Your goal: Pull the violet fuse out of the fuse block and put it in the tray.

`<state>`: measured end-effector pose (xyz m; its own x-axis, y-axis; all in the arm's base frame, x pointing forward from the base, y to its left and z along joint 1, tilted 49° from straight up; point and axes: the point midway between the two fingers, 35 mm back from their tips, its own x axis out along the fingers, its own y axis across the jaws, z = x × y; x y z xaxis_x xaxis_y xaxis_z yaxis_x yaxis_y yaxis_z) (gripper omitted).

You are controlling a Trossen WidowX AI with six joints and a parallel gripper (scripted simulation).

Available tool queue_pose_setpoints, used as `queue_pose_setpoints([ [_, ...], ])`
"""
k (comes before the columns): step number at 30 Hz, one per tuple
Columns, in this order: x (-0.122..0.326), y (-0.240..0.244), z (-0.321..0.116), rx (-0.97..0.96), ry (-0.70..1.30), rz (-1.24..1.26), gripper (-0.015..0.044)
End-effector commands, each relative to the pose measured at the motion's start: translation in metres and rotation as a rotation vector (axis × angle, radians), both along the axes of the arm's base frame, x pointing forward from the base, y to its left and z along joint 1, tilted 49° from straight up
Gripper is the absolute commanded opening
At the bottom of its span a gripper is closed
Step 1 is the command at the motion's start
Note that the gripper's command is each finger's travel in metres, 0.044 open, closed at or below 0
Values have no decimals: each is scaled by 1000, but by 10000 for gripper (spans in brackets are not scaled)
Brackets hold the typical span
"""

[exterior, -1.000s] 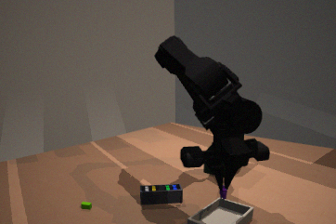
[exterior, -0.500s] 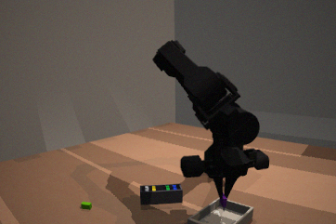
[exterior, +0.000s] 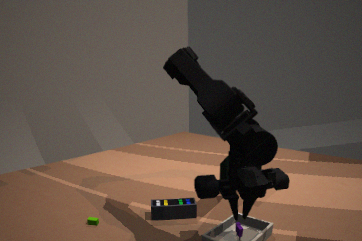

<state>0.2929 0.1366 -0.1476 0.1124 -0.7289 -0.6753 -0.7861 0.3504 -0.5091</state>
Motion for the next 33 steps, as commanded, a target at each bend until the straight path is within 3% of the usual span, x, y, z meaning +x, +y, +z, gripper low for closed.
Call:
queue_pose_setpoints([
  [1,0,1,1,1,-1,0,157],
  [8,0,3,2,1,-1,1,330],
  [12,-5,28,24,-4,2,8,330],
  [33,-5,26,22,-11,5,12,330],
])
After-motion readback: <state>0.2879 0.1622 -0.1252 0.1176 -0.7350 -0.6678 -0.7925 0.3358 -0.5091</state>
